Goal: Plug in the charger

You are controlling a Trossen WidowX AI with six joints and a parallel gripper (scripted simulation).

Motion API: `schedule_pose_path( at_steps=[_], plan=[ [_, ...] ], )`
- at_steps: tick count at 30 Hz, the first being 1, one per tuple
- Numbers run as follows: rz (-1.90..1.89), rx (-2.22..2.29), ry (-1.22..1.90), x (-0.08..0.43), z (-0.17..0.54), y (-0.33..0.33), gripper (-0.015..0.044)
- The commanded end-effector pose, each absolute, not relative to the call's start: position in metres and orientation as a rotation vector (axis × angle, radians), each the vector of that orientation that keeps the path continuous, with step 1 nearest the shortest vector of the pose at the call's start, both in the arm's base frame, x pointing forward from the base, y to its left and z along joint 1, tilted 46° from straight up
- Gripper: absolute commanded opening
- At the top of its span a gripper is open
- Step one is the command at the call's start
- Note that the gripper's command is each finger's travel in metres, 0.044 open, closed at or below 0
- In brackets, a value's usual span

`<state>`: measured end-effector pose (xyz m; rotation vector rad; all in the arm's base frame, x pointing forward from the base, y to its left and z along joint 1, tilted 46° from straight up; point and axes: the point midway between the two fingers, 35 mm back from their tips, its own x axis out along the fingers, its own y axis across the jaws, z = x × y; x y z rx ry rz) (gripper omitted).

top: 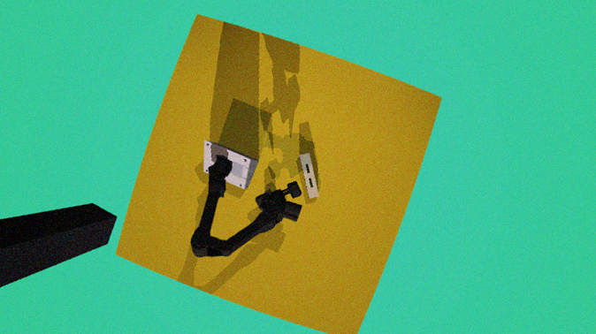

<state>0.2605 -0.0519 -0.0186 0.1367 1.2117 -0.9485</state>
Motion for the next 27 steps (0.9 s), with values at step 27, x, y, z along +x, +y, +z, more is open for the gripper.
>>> schedule_pose_path(
  at_steps=[27],
  plan=[
    [-0.976, -0.170, 1.266, 0.220, -0.005, -0.099, 0.0440]
  ],
)
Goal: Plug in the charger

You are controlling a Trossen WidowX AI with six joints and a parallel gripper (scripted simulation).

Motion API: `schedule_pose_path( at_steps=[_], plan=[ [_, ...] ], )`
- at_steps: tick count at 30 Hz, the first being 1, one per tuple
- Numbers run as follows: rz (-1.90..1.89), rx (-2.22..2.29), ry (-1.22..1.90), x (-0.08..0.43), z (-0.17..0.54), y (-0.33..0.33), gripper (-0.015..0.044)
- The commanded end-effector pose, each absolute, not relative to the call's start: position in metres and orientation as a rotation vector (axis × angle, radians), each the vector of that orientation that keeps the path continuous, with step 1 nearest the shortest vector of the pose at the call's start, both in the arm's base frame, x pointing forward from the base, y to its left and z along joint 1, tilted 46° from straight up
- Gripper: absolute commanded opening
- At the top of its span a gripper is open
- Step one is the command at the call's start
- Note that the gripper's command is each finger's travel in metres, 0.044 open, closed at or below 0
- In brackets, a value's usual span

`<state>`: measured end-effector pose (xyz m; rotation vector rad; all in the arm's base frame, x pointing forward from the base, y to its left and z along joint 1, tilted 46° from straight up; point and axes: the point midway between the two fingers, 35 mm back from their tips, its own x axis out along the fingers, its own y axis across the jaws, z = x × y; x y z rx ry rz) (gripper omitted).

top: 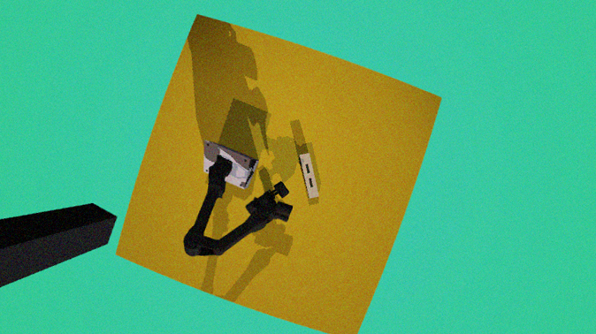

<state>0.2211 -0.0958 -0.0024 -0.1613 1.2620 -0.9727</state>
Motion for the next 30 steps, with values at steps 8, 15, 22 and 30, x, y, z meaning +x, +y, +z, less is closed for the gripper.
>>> schedule_pose_path(
  at_steps=[8, 15, 22, 30],
  plan=[
    [-0.975, -0.170, 1.267, 0.221, -0.014, -0.107, 0.0440],
    [-0.975, -0.170, 1.267, 0.222, -0.022, -0.115, 0.0440],
    [-0.976, -0.171, 1.266, 0.221, -0.029, -0.123, 0.0440],
    [-0.978, -0.173, 1.266, 0.221, -0.036, -0.131, 0.0440]
  ],
)
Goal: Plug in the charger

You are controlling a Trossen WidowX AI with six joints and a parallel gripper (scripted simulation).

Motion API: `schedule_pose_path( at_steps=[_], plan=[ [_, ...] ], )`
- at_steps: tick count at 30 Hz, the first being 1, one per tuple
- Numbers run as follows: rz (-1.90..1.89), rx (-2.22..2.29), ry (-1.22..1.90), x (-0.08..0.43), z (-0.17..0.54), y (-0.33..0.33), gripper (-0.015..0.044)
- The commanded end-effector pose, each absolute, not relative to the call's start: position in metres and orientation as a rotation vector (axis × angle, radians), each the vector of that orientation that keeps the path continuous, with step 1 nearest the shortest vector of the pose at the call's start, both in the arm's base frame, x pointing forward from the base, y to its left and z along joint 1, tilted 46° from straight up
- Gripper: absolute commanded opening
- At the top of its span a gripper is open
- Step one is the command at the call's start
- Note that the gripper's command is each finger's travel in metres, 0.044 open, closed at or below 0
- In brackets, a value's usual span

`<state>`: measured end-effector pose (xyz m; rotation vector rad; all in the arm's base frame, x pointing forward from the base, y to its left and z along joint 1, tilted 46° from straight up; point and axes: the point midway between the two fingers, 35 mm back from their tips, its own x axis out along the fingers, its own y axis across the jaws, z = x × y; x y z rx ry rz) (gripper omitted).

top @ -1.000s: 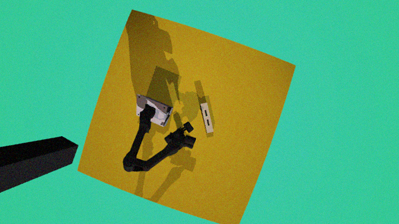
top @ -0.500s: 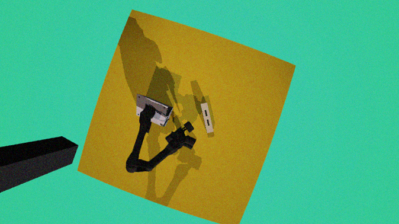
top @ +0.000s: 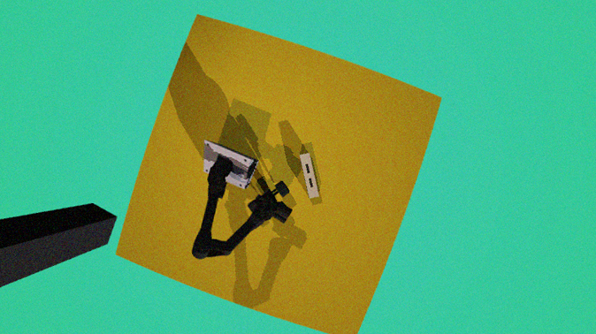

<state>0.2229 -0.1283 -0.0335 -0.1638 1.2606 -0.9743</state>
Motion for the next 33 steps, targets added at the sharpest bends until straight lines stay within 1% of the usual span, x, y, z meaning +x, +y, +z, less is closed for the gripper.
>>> schedule_pose_path(
  at_steps=[1, 12, 20, 24, 33],
  plan=[
    [-0.978, -0.173, 1.266, 0.221, -0.036, -0.131, 0.0440],
    [-0.975, -0.164, 1.261, 0.223, -0.034, -0.129, 0.0151],
    [-0.975, -0.164, 1.261, 0.223, -0.034, -0.129, 0.0098],
    [-0.974, -0.163, 1.262, 0.223, -0.031, -0.124, 0.0000],
    [-0.973, -0.165, 1.266, 0.221, -0.012, -0.101, 0.0000]
  ],
)
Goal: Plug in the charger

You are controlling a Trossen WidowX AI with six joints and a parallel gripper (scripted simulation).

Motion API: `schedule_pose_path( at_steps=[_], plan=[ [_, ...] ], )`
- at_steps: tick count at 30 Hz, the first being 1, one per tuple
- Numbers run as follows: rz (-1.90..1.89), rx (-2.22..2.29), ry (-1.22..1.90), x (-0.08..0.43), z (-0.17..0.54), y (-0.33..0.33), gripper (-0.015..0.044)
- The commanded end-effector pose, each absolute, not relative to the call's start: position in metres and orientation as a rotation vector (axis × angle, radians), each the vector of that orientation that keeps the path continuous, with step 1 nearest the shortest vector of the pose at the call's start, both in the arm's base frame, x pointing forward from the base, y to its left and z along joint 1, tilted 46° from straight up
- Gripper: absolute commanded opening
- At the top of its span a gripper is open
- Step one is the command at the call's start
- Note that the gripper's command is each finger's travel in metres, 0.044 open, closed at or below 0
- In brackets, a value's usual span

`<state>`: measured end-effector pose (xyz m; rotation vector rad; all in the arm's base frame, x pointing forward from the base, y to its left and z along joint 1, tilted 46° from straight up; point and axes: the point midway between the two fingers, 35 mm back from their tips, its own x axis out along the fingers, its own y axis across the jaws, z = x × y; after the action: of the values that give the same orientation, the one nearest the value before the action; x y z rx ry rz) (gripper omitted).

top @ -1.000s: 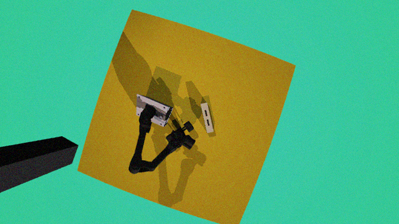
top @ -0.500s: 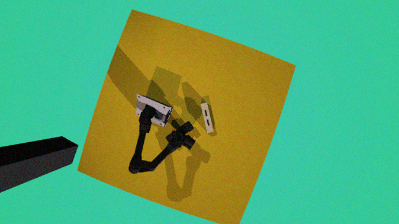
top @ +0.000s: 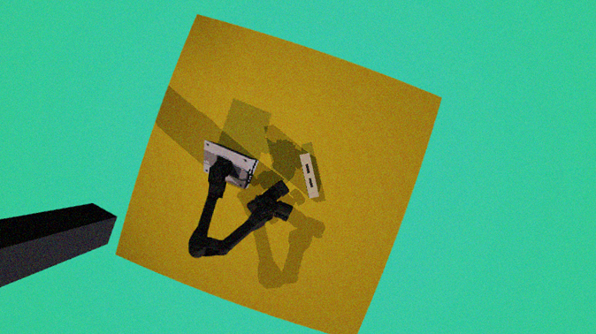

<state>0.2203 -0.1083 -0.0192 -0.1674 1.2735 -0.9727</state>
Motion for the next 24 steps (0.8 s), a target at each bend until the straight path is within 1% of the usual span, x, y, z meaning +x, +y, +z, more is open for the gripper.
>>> schedule_pose_path(
  at_steps=[1, 8, 24],
  plan=[
    [-0.973, -0.166, 1.266, 0.221, -0.010, -0.098, 0.0000],
    [-0.974, -0.172, 1.267, 0.218, -0.001, -0.086, 0.0000],
    [-0.844, -0.347, 1.369, 0.225, -0.019, -0.078, 0.0000]
  ],
)
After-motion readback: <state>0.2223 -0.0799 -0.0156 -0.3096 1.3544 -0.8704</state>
